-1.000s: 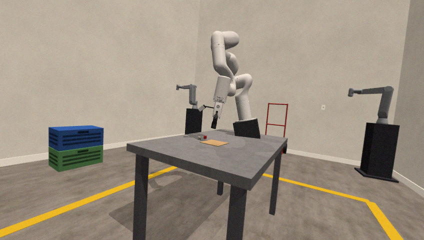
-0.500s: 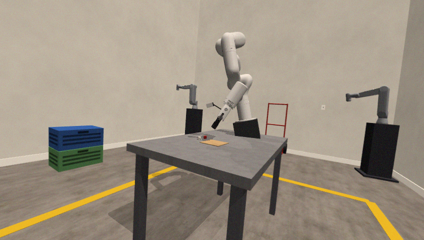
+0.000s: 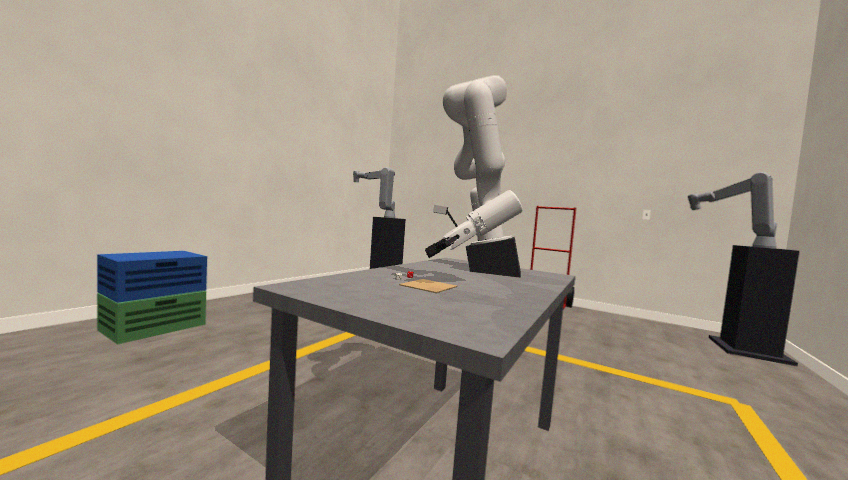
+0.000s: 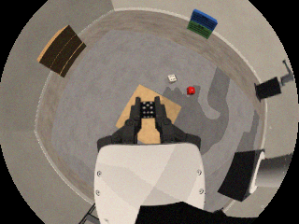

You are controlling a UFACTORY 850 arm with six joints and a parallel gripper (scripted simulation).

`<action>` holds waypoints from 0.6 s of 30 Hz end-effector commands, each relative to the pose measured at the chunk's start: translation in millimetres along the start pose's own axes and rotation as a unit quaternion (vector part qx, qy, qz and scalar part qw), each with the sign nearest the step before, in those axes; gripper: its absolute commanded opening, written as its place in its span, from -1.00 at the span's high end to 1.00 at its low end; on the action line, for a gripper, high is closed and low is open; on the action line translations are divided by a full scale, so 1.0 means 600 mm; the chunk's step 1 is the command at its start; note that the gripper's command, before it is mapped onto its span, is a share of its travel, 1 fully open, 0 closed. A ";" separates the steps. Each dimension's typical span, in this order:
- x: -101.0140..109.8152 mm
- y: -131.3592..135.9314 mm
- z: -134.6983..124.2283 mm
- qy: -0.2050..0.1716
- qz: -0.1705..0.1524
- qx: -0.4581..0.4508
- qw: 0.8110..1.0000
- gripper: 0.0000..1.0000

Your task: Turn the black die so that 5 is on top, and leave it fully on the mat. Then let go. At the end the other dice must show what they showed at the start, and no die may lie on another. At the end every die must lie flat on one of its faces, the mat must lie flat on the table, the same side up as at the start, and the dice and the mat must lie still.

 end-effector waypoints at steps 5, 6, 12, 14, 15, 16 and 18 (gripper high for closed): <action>-0.001 -0.004 -0.017 0.062 -0.015 -0.001 0.998 0.69; -0.001 -0.004 -0.017 0.062 -0.015 -0.001 0.998 0.69; -0.003 -0.004 -0.020 0.062 -0.016 -0.002 0.998 0.69; -0.006 -0.006 -0.024 0.062 -0.017 -0.002 0.998 0.69; -0.008 -0.006 -0.027 0.062 -0.017 -0.002 0.998 0.69; -0.011 -0.007 -0.030 0.062 -0.017 -0.002 0.998 0.69; -0.016 -0.008 -0.037 0.062 -0.017 -0.002 0.998 0.69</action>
Point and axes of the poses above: the point where the finger pads meet when closed, its own x axis back along the fingers, its own y axis across the jaws, z = x × y, the point moved 7 cm from there along x, back along the fingers, and after that the axes turned 11 degrees about x, right-handed, at the moved point
